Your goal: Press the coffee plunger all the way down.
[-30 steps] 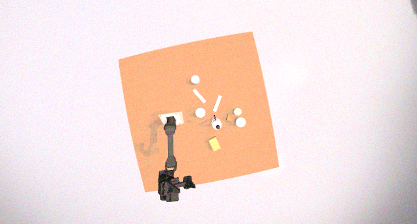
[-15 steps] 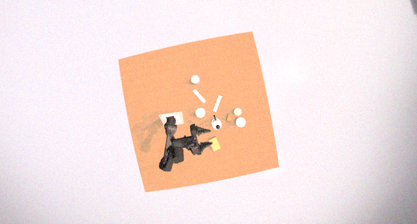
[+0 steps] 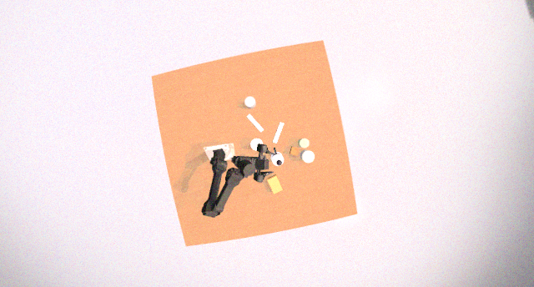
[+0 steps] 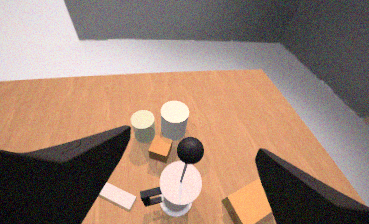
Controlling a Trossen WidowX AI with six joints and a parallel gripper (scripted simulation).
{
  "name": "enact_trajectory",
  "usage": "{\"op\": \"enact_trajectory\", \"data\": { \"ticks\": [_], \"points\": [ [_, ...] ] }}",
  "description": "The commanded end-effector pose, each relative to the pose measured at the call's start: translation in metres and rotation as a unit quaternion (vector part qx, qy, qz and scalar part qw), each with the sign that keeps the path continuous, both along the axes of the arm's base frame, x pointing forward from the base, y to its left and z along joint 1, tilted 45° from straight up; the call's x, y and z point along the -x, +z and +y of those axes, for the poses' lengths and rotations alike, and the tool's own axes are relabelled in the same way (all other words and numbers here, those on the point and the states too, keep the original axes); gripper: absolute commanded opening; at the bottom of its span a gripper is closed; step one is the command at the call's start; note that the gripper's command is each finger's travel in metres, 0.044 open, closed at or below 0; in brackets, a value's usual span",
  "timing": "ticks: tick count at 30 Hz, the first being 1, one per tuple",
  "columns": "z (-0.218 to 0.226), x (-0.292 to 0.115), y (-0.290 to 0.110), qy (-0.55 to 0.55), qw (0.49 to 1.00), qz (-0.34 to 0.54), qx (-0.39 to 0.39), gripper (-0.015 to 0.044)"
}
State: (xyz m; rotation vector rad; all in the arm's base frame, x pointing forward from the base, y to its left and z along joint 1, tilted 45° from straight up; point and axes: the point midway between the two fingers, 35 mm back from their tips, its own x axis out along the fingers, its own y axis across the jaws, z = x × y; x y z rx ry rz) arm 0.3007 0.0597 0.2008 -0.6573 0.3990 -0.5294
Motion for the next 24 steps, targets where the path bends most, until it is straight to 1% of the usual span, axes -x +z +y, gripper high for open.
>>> {"op": "enact_trajectory", "data": {
  "ticks": [1,5,24],
  "points": [
    [-0.020,0.001,-0.019,-0.005,1.000,0.006,0.006,0.0440],
    [-0.037,0.002,-0.032,-0.006,1.000,0.001,0.009,0.0440],
    [-0.050,-0.017,-0.036,-0.006,1.000,0.002,0.007,0.0440]
  ]
}}
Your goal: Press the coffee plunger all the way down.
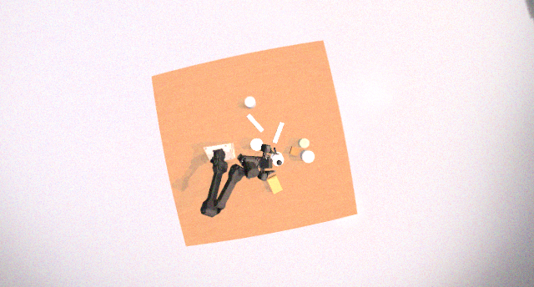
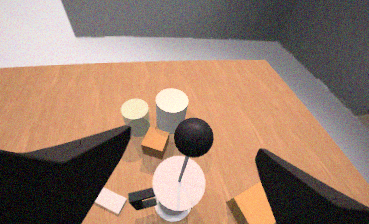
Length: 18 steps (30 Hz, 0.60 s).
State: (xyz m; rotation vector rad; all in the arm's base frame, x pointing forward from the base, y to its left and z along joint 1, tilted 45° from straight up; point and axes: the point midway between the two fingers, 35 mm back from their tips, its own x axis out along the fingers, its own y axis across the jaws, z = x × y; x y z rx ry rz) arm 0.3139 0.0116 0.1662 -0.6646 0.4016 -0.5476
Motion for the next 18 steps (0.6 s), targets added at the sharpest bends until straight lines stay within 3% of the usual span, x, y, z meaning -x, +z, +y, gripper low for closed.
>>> {"op": "enact_trajectory", "data": {
  "ticks": [1,12,18],
  "points": [
    [-0.003,-0.005,-0.001,0.002,1.000,0.002,0.002,0.0440],
    [-0.013,-0.017,-0.003,0.002,1.000,0.000,0.004,0.0440],
    [-0.013,-0.017,-0.003,0.002,1.000,0.000,0.004,0.0282]
  ]
}}
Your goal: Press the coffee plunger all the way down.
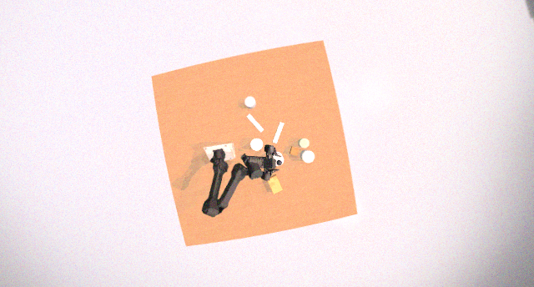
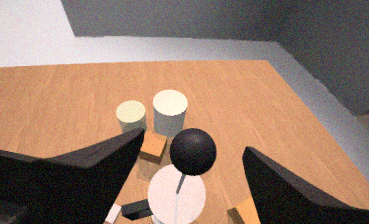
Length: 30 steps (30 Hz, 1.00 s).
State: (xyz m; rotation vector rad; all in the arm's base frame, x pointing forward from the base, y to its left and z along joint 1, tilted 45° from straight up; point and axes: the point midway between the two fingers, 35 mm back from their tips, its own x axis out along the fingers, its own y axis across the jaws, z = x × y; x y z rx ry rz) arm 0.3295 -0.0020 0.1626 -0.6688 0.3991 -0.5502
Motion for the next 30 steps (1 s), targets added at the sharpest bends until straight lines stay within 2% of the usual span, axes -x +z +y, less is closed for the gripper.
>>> {"op": "enact_trajectory", "data": {
  "ticks": [1,6,30],
  "points": [
    [0.000,-0.001,0.000,0.003,1.000,0.001,0.001,0.0256],
    [0.000,-0.001,0.000,0.003,1.000,0.001,0.001,0.0126],
    [-0.012,-0.005,-0.015,0.002,1.000,0.002,0.000,0.0126]
  ]
}}
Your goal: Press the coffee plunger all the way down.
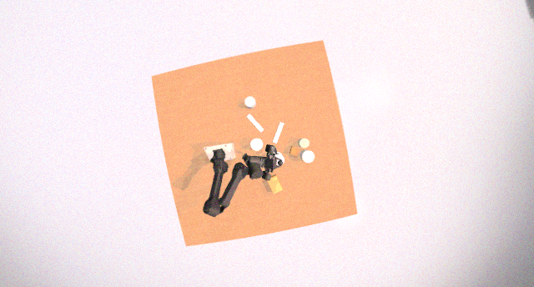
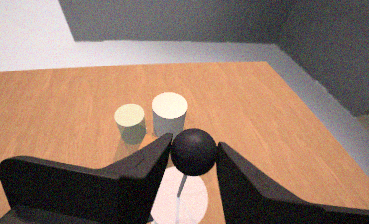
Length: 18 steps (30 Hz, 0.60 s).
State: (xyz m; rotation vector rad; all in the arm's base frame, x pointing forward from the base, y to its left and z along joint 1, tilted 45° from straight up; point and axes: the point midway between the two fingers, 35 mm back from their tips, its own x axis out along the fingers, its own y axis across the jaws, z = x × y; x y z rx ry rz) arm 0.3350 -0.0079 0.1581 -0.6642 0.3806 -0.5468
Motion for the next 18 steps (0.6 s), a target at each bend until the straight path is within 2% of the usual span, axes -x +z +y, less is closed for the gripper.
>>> {"op": "enact_trajectory", "data": {
  "ticks": [1,18],
  "points": [
    [-0.007,0.000,-0.012,-0.002,1.000,0.010,0.000,0.0126],
    [-0.027,-0.004,-0.033,-0.002,1.000,0.011,-0.001,0.0126]
  ]
}}
